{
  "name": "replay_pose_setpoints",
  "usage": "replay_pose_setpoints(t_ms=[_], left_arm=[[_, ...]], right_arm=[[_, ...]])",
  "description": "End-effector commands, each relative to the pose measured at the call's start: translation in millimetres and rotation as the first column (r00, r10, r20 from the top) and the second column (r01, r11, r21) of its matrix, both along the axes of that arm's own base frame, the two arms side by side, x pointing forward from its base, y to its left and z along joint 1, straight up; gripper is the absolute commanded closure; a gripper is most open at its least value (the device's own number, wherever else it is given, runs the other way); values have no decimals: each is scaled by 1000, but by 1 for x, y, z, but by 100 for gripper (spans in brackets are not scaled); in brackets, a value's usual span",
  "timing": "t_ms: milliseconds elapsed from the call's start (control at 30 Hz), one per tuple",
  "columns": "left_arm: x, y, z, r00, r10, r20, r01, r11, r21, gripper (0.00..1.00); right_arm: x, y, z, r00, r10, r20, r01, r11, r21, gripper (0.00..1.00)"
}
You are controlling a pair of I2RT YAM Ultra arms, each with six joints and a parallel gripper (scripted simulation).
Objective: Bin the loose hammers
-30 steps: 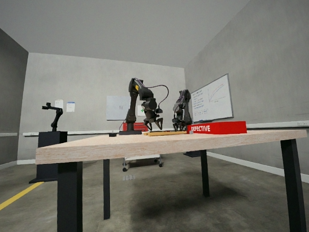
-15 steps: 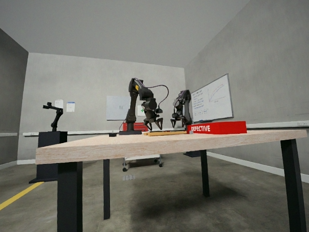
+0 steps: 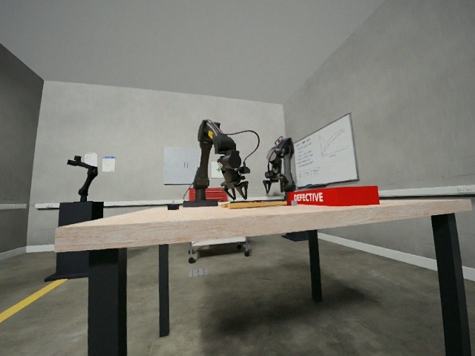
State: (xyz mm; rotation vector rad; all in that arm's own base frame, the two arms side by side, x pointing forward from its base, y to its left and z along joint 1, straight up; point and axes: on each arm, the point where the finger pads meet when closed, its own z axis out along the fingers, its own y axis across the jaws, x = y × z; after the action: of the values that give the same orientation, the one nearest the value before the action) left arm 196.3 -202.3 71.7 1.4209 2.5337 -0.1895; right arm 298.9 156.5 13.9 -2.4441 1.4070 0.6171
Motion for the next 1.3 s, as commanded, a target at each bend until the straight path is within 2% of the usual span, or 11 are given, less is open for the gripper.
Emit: replay_pose_setpoints(t_ms=[0,100,233,300,367,600,800,867,967,1067,1267], left_arm=[[4,1,5,1000,7,9,-7,1000,-6,0],[4,1,5,1000,7,9,-7,1000,-6,0],[4,1,5,1000,7,9,-7,1000,-6,0],[4,1,5,1000,7,9,-7,1000,-6,0],[4,1,5,1000,7,9,-7,1000,-6,0],[4,1,5,1000,7,9,-7,1000,-6,0],[4,1,5,1000,7,9,-7,1000,-6,0],[4,1,5,1000,7,9,-7,1000,-6,0],[4,1,5,1000,7,9,-7,1000,-6,0],[4,1,5,1000,7,9,-7,1000,-6,0],[4,1,5,1000,7,9,-7,1000,-6,0]], right_arm=[[12,3,17,997,-73,10,73,997,3,45],[16,-1,16,979,-204,-26,202,978,-58,46],[24,-4,18,918,-392,-62,381,915,-134,46],[24,-4,18,918,-392,-62,381,915,-134,46],[27,-5,18,882,-466,-73,450,878,-166,46],[41,-6,22,703,-707,-78,670,696,-259,46],[51,-9,25,511,-857,-67,802,504,-321,46],[51,-9,25,511,-857,-67,802,504,-321,46],[55,-10,27,395,-917,-58,852,389,-351,46],[61,-12,29,250,-967,-44,891,248,-379,46],[68,-15,25,1,-1000,-12,900,6,-436,46]])
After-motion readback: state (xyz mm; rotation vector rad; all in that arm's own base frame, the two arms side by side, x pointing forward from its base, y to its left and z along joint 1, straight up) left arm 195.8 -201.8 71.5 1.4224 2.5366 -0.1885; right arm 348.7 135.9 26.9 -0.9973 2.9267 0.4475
